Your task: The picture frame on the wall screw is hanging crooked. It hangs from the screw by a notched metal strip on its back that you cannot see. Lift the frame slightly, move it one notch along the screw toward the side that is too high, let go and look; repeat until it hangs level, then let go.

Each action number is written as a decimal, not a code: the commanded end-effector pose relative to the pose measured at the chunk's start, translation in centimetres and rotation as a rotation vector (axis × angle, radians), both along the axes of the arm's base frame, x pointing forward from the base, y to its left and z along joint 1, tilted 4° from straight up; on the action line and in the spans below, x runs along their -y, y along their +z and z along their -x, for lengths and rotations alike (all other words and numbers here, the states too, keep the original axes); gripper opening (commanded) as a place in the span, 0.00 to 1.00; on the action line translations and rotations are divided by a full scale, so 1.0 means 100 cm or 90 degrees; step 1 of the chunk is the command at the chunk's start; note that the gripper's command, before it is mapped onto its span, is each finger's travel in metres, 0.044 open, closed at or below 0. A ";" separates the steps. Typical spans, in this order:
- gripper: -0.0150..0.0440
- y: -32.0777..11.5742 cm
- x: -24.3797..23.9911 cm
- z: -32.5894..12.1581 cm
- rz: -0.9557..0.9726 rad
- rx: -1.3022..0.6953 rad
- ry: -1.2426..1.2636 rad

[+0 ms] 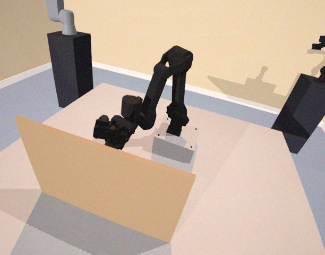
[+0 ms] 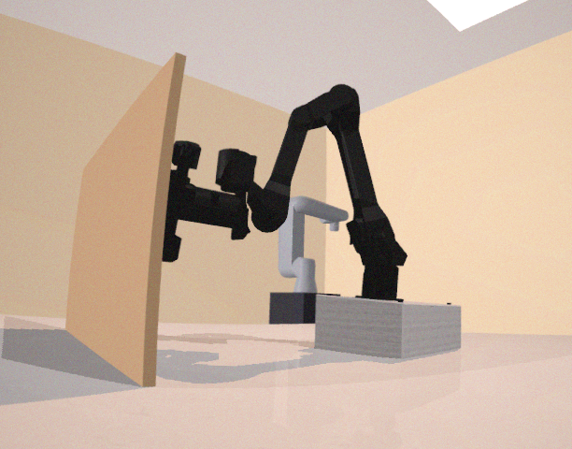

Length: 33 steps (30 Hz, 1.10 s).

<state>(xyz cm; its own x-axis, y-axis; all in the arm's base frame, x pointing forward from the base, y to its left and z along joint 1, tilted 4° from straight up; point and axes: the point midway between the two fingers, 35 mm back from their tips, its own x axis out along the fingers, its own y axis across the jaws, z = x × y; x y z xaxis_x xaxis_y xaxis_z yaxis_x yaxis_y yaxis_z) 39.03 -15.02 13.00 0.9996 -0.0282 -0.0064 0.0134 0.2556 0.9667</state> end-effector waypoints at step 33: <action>0.25 -0.002 0.001 0.000 -0.136 0.003 -0.001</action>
<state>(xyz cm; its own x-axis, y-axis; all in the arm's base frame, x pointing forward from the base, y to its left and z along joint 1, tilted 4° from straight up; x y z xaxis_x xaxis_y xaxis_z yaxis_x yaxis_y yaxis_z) 39.02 -15.10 12.80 0.9995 -0.0294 -0.0078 0.0097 0.0663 0.9978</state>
